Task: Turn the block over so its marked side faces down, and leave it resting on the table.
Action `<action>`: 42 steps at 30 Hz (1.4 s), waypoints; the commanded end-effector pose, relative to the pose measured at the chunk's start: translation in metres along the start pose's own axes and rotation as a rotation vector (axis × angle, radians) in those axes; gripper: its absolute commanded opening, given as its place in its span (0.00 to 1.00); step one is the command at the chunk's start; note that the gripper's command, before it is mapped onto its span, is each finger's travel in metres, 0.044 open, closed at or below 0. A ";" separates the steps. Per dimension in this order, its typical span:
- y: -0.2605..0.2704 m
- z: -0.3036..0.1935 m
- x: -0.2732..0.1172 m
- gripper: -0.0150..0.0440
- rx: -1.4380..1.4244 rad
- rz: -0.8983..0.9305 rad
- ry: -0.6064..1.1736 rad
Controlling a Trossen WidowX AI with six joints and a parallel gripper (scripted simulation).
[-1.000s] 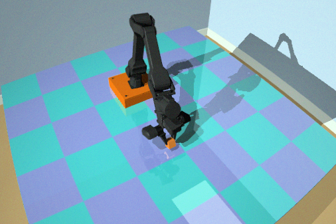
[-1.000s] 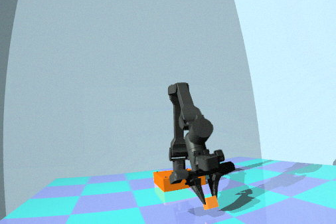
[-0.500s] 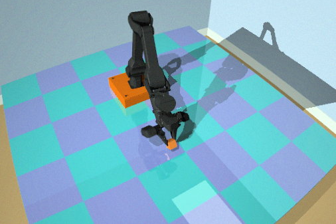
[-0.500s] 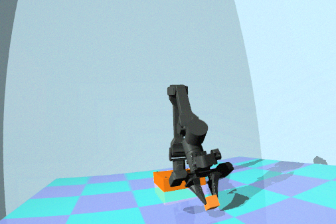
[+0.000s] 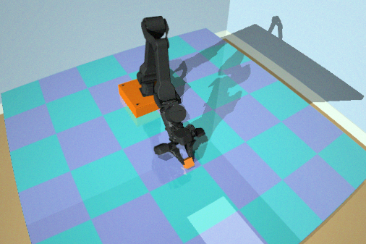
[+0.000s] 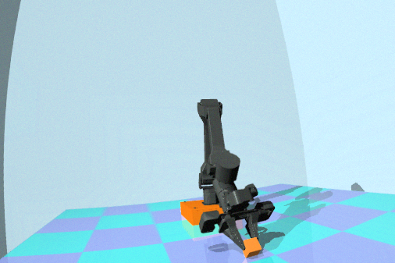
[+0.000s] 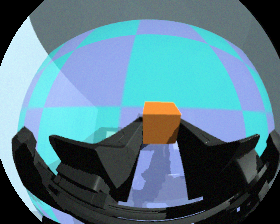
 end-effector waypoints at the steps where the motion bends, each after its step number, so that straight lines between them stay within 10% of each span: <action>1: -0.001 -0.010 0.002 0.25 0.008 0.014 -0.044; 34: -0.001 -0.025 -0.010 0.25 0.003 0.065 -0.271; 42: -0.001 -0.025 -0.010 0.61 0.003 0.065 -0.271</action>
Point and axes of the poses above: the point midway between the two fingers, 35 mm back from their tips, its own x axis out along the fingers, its own y axis across the jaws, z = x × y, the point moved 3 cm from there along -x, back along the fingers, and after that the axes turned 12 degrees about x, right-handed, at the moved point
